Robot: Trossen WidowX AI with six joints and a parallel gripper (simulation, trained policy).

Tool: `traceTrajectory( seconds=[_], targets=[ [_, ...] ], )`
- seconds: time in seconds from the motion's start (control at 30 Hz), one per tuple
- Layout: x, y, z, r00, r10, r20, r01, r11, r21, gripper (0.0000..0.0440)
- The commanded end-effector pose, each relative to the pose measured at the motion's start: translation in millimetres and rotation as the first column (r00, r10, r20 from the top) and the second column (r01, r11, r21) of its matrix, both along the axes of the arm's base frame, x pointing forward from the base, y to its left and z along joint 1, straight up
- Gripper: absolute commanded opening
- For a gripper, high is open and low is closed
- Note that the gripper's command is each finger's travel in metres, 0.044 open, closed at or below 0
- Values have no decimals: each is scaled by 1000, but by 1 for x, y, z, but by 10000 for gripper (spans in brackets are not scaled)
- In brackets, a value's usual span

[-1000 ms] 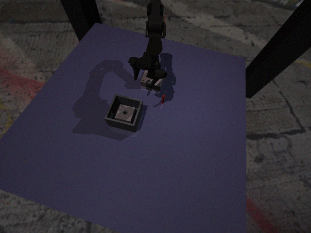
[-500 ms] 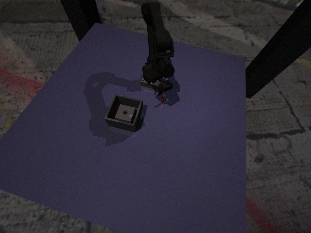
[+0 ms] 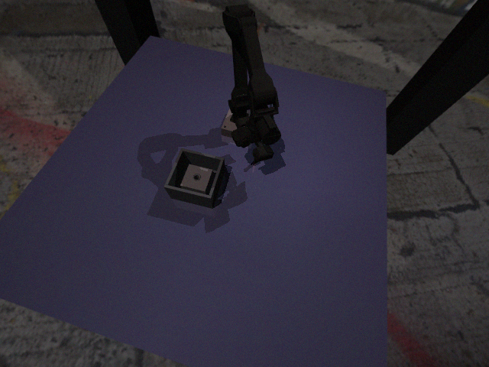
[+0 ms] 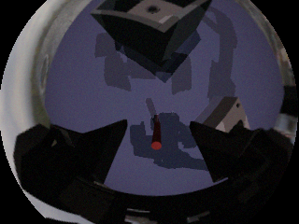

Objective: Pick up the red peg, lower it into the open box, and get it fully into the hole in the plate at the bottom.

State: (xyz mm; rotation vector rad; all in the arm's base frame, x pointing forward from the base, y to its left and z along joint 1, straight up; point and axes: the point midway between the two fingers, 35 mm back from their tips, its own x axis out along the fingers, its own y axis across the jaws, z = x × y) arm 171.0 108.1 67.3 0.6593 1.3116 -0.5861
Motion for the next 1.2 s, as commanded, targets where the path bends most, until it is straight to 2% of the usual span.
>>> traceTrajectory(
  seconds=[0.0,0.2,0.27,0.77,0.93,1.17],
  targets=[
    [-3,3,-15,1000,-24,-16,24,1000,10,440],
    [-3,10,-38,997,-69,-14,70,996,46,435],
    [-4,11,-43,996,-86,-21,87,995,55,407],
    [-8,15,-48,985,-118,-123,131,986,108,21],
    [4,12,-34,994,-90,-62,95,991,95,5],
    [19,4,-9,999,-43,8,42,997,61,6]
  ],
)
